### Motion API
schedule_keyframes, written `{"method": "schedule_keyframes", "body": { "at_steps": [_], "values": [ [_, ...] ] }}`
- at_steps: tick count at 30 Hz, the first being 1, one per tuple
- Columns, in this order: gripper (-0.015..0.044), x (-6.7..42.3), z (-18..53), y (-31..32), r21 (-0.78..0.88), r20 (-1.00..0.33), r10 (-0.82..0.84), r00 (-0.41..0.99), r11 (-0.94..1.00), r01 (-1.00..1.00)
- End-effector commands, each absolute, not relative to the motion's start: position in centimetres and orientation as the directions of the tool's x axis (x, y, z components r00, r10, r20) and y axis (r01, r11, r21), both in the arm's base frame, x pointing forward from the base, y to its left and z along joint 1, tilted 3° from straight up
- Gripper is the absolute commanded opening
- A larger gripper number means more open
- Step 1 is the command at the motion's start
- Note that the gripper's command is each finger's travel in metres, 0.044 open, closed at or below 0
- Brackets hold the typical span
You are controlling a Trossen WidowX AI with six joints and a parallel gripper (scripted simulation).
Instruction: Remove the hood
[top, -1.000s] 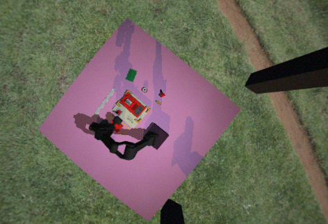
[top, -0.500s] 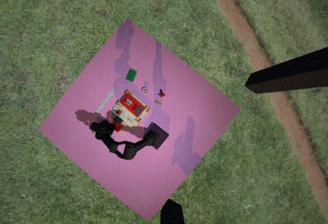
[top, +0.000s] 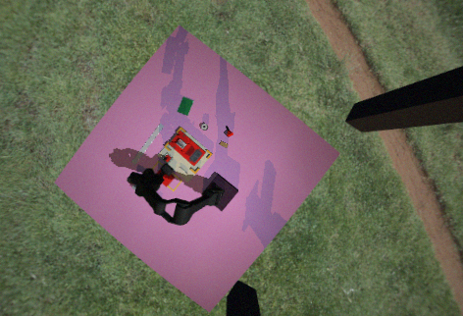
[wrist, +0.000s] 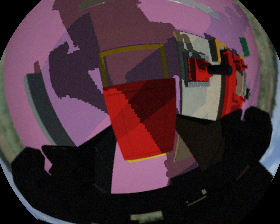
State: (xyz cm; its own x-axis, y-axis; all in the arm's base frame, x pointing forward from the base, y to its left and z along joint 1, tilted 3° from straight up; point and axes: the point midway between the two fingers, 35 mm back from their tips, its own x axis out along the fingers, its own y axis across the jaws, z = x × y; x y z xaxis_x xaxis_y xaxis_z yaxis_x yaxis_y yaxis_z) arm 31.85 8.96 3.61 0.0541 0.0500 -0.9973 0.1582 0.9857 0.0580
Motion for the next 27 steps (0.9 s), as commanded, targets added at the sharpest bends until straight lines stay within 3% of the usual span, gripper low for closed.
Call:
{"method": "schedule_keyframes", "body": {
  "at_steps": [1, 10, 27],
  "values": [
    [0.0, 31.89, 3.41, 8.94, 0.056, -0.997, 0.047, 0.056, 0.985, 0.161],
    [0.0, 31.91, 2.98, 8.95, 0.056, -0.997, 0.047, 0.056, 0.985, 0.161],
    [0.044, 31.88, 3.35, 8.98, 0.058, -0.997, 0.05, 0.054, 0.986, 0.158]
  ]
}}
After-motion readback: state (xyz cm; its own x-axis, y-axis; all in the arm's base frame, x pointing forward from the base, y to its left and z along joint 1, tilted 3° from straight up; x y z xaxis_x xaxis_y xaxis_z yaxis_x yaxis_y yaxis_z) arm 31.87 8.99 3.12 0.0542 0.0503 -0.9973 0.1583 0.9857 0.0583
